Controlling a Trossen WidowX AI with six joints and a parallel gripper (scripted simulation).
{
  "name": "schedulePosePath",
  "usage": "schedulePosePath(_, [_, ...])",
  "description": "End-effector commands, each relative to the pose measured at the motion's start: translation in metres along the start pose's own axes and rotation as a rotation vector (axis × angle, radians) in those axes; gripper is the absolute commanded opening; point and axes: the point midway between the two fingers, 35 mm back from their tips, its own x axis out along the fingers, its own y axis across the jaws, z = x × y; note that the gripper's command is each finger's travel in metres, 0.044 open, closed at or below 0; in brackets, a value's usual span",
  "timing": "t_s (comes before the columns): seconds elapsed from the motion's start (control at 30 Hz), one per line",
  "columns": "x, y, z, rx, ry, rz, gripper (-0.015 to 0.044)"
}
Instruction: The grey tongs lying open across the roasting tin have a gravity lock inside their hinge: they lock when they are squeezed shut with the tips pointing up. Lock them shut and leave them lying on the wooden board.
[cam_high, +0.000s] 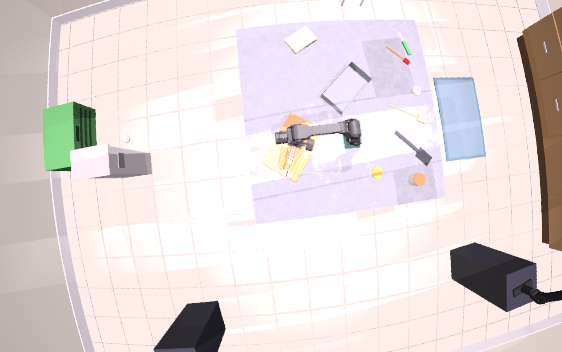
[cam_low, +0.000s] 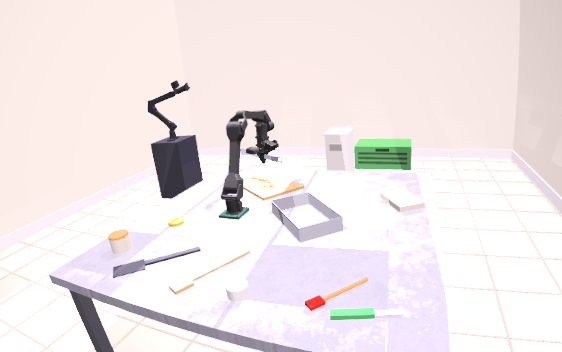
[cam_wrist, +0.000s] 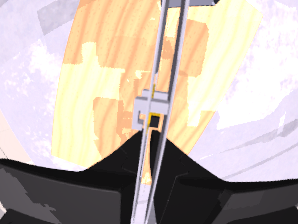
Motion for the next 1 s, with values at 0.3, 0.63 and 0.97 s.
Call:
schedulePosePath(0.3, [-0.003,0.003,0.000,0.013,-0.044,0.030,-0.0150])
schedulePosePath(0.63, [0.013,0.005,0.000,0.014,-0.044,0.030,-0.0150])
schedulePosePath(0.97, [0.029,0.007,0.000,0.014,-0.043,0.030,-0.0150])
